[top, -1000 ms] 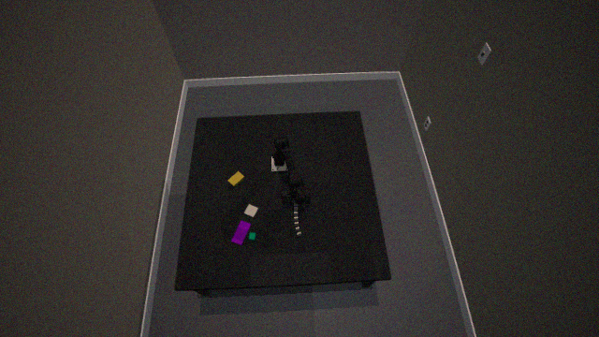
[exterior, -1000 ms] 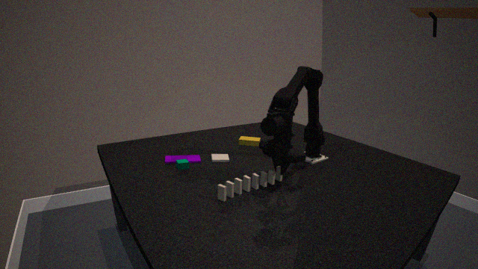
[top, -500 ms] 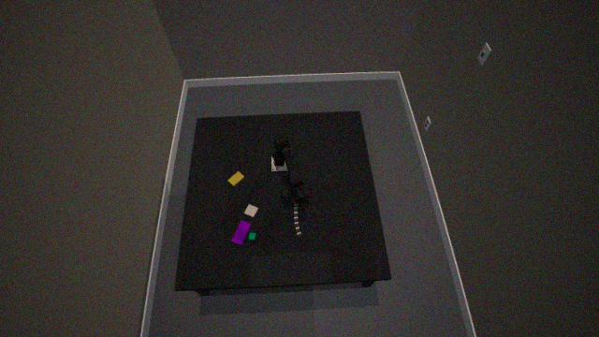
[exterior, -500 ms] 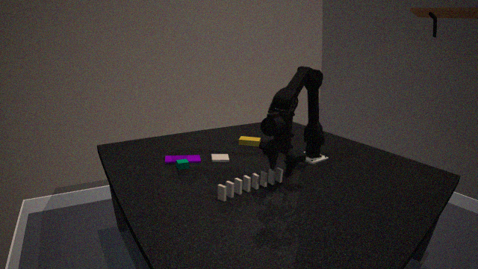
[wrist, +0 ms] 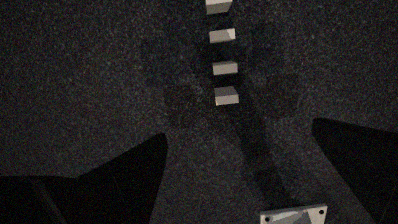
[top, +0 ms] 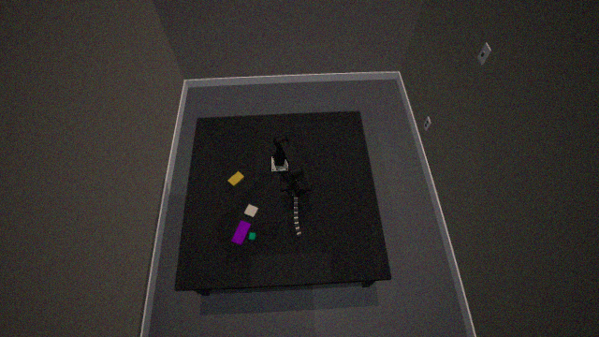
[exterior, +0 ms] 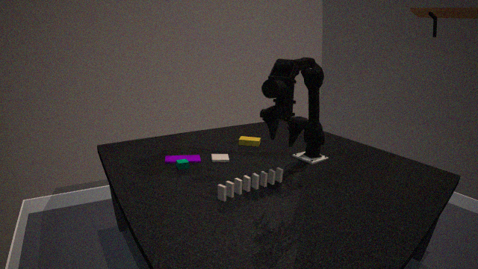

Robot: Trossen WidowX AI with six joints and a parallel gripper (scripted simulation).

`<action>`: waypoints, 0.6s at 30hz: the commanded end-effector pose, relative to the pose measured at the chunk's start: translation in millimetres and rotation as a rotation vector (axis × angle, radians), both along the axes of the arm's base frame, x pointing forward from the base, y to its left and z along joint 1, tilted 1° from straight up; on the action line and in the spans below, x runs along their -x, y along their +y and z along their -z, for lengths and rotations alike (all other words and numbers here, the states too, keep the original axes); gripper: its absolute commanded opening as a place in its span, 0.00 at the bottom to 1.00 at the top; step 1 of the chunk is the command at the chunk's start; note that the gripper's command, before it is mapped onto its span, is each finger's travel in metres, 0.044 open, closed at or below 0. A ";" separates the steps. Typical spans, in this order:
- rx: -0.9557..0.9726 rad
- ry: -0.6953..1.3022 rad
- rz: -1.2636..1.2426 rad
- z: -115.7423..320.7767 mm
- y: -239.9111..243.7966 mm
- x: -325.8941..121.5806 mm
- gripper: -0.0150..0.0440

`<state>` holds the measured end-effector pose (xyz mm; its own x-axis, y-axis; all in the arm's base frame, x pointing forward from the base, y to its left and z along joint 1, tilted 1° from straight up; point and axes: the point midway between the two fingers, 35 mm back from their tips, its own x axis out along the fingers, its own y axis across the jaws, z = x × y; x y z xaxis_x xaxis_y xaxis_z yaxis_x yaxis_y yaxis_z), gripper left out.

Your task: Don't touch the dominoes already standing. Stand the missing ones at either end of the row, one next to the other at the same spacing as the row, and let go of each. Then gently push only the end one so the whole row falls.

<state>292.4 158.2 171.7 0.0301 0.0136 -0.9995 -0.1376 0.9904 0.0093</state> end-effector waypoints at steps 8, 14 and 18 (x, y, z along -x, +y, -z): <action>0.013 0.014 -0.347 -4.7 -2.1 12.7 0.78; 0.026 0.009 -0.939 19.4 -3.4 26.1 0.51; 0.033 0.005 -1.334 35.9 -5.3 36.3 0.33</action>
<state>273.7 155.6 161.8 0.0199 0.0087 -0.9998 -0.7887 0.6147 -0.0104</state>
